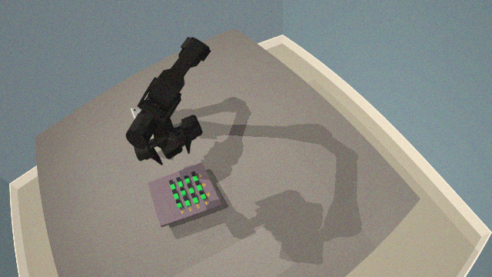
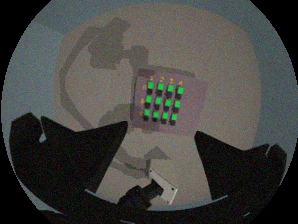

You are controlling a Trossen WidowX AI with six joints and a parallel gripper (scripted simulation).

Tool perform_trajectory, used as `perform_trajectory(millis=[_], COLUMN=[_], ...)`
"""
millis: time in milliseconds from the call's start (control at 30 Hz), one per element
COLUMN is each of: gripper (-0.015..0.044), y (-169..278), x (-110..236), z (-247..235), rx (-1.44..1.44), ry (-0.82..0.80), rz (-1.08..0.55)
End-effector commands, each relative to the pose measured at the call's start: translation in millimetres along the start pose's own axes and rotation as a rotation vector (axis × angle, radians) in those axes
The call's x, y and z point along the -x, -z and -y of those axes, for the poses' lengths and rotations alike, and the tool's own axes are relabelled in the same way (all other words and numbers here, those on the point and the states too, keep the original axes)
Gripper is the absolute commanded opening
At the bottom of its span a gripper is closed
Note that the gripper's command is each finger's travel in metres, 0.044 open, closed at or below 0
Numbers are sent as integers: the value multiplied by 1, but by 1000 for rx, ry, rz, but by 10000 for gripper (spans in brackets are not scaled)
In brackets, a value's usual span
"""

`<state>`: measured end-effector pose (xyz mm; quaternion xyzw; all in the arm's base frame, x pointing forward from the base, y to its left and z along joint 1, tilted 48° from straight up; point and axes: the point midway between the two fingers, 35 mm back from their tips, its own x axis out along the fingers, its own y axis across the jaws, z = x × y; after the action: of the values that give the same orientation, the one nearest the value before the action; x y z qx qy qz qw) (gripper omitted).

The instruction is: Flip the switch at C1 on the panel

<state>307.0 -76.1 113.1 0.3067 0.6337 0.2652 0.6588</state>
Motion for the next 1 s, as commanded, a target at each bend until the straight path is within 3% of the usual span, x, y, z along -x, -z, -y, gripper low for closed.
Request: perform_trajectory(millis=[0,367,467,667,967], gripper=[374,85,6,0,0], y=[0,47,51,51,51], x=[-1,-83,-88,-121,-133], z=[-1,-33,-35,-34,-34], rx=[0,-14,-15,-14,-14], ry=[1,17,17,16,15], rz=[0,10,11,36,38])
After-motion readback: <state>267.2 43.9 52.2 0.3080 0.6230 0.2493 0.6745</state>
